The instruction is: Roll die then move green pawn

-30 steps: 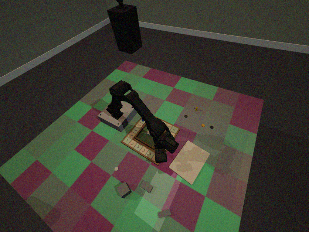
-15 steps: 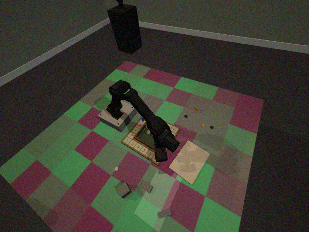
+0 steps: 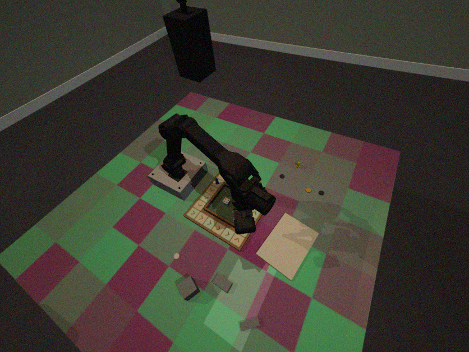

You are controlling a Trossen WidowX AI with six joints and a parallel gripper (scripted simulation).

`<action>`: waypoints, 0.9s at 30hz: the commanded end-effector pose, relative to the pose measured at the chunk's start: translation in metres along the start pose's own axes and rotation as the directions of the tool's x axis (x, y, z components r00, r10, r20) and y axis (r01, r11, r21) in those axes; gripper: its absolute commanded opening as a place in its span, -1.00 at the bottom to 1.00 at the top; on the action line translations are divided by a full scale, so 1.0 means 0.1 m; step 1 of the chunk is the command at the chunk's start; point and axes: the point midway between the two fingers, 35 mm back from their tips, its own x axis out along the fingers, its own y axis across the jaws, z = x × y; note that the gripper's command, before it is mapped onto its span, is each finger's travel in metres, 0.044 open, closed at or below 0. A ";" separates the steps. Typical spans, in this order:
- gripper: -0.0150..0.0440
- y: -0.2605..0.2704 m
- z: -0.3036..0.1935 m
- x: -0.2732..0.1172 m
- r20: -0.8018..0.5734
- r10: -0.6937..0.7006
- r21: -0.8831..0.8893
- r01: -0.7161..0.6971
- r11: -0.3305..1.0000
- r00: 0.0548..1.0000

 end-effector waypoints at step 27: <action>-0.49 1.14 0.95 0.50 0.012 0.021 0.004 -0.021 1.000 1.000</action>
